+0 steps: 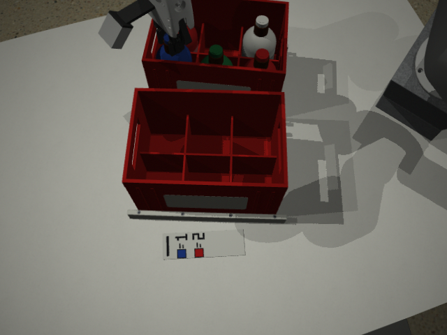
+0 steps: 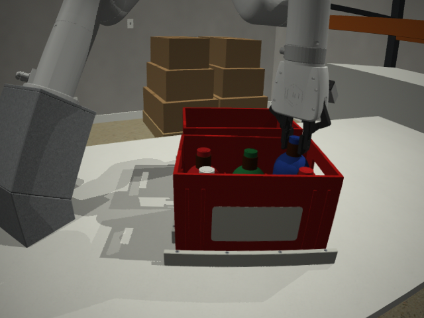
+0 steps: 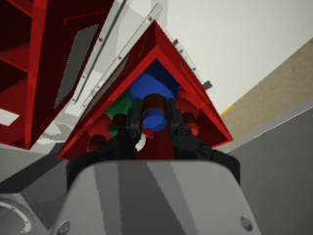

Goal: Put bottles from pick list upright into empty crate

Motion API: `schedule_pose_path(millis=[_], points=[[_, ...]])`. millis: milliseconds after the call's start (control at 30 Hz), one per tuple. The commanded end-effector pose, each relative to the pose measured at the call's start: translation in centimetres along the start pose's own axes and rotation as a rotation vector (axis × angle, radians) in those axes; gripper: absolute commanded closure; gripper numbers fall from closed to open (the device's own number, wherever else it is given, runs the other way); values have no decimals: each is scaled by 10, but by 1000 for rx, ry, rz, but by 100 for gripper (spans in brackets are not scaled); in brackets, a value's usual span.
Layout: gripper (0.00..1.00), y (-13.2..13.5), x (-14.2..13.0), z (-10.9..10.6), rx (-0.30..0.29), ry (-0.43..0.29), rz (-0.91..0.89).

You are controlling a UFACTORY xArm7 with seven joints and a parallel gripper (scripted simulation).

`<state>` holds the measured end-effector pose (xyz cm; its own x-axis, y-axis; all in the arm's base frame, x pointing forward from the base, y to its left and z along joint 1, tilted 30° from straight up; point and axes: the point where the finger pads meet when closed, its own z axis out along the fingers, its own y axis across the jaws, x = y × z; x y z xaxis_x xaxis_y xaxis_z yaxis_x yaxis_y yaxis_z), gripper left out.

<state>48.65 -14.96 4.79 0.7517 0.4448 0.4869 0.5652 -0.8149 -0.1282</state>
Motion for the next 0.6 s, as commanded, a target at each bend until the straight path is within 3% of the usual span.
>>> schedule_pose_path(millis=[0,567], points=[[100,2,0,-7,-5,1,0],[100,2,0,-32,-5,1,0]])
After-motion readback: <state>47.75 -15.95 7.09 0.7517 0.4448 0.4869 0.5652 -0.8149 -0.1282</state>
